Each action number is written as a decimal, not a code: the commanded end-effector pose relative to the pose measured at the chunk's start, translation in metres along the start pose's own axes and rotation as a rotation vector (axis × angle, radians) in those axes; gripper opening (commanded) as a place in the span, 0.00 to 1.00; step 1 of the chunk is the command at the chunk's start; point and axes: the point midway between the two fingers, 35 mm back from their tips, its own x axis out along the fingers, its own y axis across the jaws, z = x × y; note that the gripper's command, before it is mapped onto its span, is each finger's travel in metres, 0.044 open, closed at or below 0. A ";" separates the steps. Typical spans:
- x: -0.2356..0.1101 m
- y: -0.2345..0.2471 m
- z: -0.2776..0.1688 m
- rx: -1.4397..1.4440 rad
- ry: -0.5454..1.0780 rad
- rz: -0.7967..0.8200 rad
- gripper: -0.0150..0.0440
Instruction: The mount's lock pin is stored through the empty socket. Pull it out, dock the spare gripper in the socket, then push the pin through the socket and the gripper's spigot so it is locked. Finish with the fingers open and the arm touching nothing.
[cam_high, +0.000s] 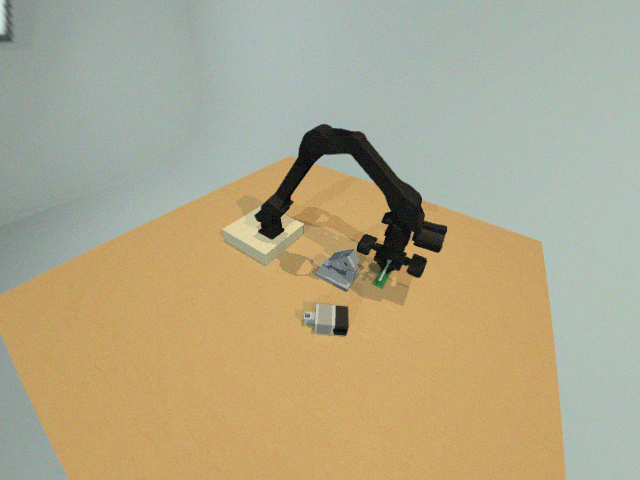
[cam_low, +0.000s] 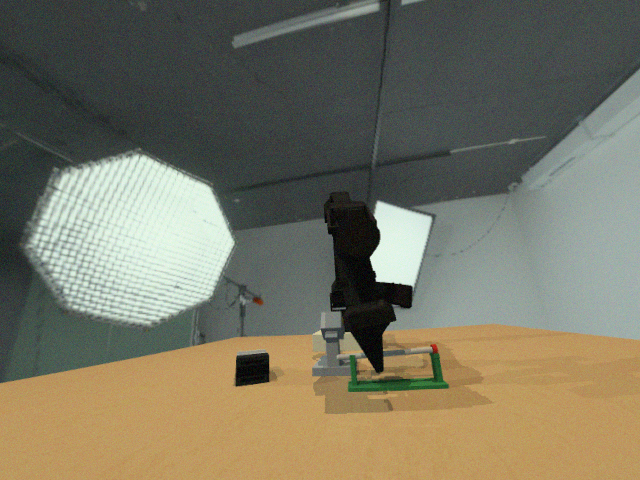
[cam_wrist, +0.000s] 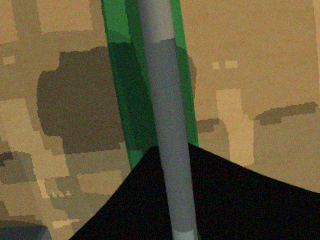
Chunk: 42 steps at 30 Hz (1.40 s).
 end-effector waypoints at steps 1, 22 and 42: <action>0.005 0.001 -0.001 -0.004 0.001 0.008 0.25; 0.000 0.000 0.000 0.000 0.000 0.000 0.61; -0.038 0.007 0.004 0.003 0.003 0.026 1.00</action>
